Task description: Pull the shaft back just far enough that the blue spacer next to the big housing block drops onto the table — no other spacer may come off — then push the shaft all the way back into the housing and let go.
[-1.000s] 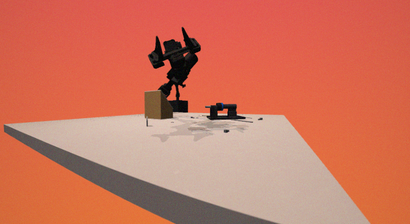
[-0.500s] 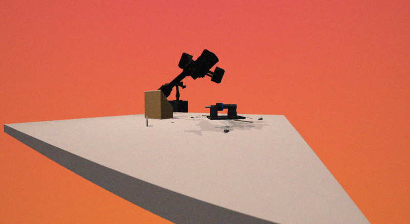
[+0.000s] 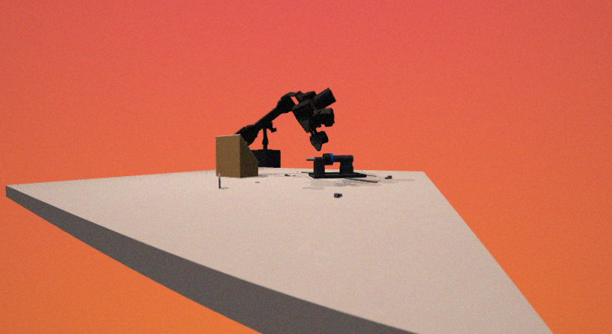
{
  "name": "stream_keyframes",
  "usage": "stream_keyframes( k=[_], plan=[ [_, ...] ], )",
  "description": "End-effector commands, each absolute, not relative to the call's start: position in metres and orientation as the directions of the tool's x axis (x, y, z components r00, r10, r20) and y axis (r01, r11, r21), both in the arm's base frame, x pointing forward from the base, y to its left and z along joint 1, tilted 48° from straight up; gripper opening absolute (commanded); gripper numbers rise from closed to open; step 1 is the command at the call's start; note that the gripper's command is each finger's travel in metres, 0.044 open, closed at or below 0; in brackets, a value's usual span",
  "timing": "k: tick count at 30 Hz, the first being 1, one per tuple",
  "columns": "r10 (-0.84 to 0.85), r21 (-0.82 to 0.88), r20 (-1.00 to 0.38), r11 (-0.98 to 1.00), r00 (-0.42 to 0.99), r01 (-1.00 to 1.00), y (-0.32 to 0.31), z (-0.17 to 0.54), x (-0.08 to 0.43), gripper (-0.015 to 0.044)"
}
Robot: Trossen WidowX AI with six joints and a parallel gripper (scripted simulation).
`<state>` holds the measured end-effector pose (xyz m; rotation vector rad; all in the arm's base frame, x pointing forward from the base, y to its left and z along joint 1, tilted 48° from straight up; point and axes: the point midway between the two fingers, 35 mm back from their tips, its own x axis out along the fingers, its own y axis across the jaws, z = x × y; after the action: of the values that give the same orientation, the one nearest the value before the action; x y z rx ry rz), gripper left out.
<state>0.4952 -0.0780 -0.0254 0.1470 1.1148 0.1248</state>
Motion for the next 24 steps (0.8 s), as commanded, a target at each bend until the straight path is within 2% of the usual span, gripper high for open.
stream_keyframes(
  k=[1,10,16,24],
  plan=[
    [0.338,0.270,-0.876,0.935,0.344,-0.230,-0.036,0.004,0.468,0.0440],
    [0.656,0.491,-0.749,0.646,0.097,-0.584,0.051,0.078,0.390,0.0440],
    [0.737,0.550,-0.676,0.513,0.008,-0.659,0.081,0.107,0.363,0.0440],
    [0.739,0.552,-0.673,0.508,0.005,-0.661,0.082,0.109,0.359,0.0440]
  ],
)
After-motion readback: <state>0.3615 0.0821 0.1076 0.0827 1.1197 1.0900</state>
